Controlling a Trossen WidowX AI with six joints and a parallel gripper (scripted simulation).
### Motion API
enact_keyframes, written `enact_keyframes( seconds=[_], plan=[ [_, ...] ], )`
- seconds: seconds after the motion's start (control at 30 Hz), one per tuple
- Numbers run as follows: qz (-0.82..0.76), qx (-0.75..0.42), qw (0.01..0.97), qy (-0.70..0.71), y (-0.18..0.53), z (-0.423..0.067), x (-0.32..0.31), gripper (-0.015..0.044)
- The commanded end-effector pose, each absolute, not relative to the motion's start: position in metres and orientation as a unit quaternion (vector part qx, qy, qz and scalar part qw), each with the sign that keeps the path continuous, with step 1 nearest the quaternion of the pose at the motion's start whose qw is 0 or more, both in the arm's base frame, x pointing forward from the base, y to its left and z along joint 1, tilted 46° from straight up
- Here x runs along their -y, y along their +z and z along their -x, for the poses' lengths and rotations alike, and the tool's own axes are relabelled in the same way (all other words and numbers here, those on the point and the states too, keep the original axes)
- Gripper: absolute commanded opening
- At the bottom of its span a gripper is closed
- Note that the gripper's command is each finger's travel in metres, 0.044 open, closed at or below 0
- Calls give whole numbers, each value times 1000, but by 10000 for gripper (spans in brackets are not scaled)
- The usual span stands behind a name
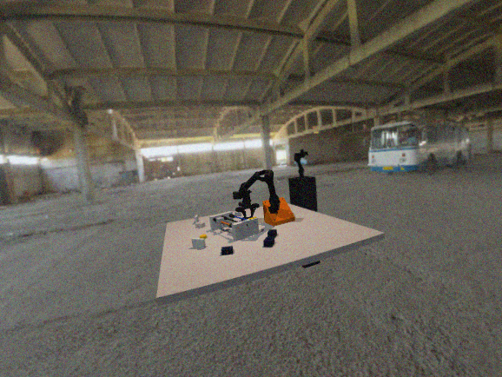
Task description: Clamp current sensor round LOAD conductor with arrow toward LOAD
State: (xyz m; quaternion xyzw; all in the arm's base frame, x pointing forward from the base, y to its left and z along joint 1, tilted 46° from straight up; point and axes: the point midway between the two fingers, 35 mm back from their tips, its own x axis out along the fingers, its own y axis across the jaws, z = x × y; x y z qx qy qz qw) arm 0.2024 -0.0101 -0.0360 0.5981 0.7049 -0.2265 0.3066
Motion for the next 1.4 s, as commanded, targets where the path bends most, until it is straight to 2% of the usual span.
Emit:
enact_keyframes(
  seconds=[0.0, 0.6, 0.77, 1.07, 1.37],
  plan=[
    [-600, -701, 313, -227, -24, -209, 26, 0],
    [-600, -701, 311, -227, 36, -219, 85, 0],
    [-597, -703, 317, -220, 37, -229, 83, 0],
    [-580, -714, 349, -181, 40, -278, 62, 0],
    [-580, -714, 350, -180, 33, -279, 55, 0]
  ],
)
